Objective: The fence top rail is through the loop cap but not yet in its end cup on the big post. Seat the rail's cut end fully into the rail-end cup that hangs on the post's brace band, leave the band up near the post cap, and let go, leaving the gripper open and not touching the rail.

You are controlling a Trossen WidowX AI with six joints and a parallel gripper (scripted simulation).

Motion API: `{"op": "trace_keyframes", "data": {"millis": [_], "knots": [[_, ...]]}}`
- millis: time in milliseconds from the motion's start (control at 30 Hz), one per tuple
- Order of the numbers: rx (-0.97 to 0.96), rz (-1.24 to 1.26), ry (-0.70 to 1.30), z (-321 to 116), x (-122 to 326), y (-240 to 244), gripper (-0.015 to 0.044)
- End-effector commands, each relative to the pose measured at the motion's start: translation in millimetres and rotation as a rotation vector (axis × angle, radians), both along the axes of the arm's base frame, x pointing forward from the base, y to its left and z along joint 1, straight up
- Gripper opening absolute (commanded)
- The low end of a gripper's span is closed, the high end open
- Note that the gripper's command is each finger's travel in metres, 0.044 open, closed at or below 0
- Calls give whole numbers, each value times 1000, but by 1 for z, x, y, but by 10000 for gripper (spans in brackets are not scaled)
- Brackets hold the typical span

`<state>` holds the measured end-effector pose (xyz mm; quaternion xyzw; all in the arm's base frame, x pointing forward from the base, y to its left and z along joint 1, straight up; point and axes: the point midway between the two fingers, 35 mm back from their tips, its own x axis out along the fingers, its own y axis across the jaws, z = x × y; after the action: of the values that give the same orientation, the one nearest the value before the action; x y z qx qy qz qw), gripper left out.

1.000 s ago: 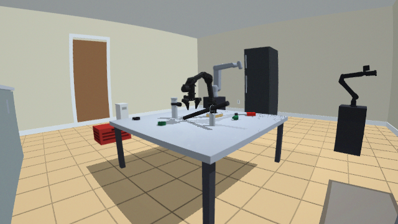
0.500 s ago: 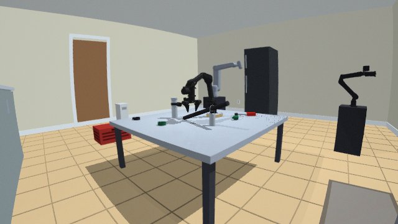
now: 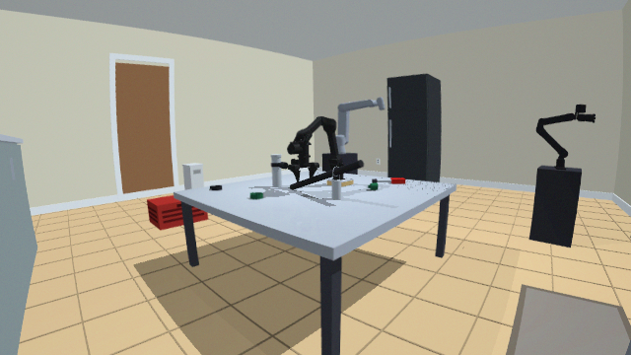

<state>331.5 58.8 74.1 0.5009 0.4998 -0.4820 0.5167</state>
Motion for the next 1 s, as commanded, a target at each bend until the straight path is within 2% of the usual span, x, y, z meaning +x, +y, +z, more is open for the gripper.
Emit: {"op": "trace_keyframes", "data": {"millis": [0,567,867,967], "knots": [[-2,-4,8,-9,-2,0,440],[-2,-5,8,-33,-3,-1,440],[-2,-5,8,-33,-3,-1,204],[-2,-5,8,-33,-3,-1,184]]}}
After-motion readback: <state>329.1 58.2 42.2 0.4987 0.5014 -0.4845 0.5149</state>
